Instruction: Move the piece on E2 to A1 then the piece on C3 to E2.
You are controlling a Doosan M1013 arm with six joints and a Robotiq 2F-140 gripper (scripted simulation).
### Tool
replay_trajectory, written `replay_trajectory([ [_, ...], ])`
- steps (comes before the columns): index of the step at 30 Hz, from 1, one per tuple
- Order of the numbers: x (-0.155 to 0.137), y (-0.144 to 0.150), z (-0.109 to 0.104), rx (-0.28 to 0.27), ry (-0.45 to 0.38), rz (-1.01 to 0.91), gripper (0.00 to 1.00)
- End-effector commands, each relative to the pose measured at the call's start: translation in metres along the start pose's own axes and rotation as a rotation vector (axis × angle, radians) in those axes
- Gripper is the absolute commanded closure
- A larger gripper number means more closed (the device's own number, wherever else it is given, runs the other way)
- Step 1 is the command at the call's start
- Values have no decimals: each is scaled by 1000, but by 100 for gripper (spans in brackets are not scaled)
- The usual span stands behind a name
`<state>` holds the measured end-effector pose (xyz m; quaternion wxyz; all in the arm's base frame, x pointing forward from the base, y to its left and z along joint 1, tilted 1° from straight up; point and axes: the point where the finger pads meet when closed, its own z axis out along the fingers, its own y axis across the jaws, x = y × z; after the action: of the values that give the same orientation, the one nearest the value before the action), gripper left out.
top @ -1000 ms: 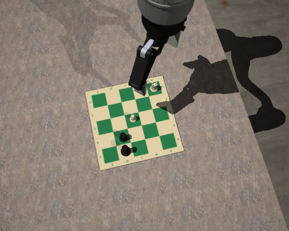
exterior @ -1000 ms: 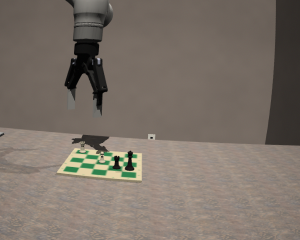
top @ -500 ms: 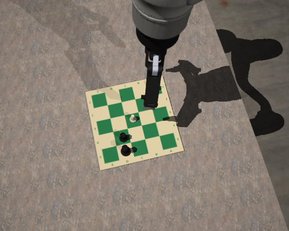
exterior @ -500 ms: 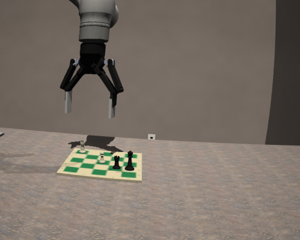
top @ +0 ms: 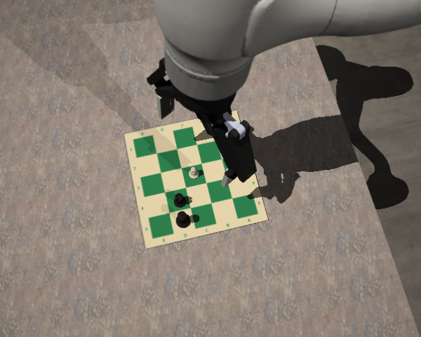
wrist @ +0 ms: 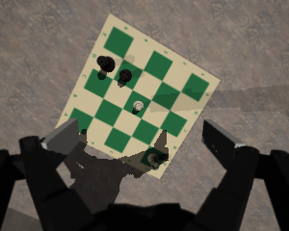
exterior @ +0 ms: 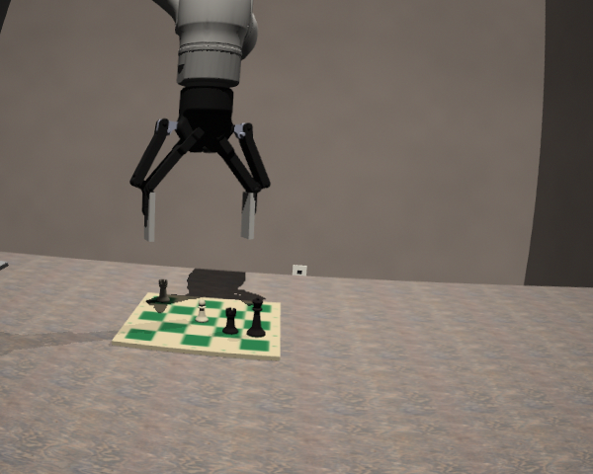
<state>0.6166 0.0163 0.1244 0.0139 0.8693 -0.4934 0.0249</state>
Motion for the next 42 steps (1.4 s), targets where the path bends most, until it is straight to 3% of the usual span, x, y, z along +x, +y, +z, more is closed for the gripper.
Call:
replay_trajectory([
  [1,10,-2,2,17,-31,-277,0],
  [5,11,-2,2,28,-47,-492,0],
  [6,11,-2,2,33,-56,-545,80],
  [42,11,-2,2,34,-59,-556,80],
])
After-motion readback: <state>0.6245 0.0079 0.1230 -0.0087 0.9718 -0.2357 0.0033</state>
